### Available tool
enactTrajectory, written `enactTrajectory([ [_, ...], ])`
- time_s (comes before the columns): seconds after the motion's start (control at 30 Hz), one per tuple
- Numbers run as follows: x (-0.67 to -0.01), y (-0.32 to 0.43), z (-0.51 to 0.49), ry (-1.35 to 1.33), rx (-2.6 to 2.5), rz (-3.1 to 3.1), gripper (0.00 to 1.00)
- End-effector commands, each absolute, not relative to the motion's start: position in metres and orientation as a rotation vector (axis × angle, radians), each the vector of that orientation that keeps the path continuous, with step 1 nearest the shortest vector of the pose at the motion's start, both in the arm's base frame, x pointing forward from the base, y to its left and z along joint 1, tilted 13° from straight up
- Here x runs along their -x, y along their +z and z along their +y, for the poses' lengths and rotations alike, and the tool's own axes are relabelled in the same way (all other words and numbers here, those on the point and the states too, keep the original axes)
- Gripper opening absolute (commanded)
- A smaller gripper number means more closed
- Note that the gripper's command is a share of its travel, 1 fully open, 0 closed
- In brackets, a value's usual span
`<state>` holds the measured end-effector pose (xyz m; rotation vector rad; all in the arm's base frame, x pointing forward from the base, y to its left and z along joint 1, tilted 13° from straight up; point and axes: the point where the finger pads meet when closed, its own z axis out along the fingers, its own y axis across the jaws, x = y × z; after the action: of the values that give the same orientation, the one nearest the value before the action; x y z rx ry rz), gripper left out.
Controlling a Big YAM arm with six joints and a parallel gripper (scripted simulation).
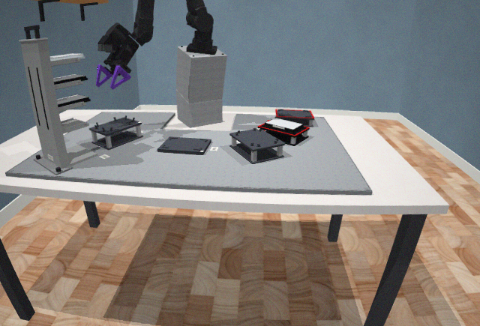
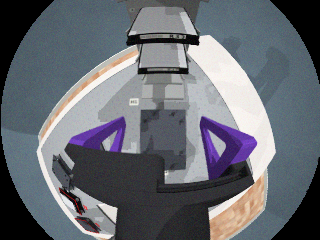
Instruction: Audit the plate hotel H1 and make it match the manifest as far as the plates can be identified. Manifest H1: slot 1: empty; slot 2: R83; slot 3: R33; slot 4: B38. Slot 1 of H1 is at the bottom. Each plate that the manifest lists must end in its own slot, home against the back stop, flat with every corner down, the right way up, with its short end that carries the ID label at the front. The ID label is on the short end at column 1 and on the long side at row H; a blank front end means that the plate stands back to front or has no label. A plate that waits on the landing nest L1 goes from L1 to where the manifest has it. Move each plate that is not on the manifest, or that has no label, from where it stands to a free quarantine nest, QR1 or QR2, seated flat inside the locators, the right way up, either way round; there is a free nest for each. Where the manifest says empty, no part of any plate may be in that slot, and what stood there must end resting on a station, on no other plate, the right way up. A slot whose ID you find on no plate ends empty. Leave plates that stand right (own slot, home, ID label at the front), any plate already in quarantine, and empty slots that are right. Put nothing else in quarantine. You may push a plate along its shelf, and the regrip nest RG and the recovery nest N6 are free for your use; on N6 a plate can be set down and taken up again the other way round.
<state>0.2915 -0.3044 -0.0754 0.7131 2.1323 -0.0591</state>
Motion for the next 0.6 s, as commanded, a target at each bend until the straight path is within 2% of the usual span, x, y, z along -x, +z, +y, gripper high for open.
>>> enactTrajectory([
  [0.0, -0.302, -0.072, -0.316, -0.085, -0.699, 2.098, 1.00],
  [0.57, -0.312, -0.089, -0.316, -0.066, -0.711, 2.116, 1.00],
])
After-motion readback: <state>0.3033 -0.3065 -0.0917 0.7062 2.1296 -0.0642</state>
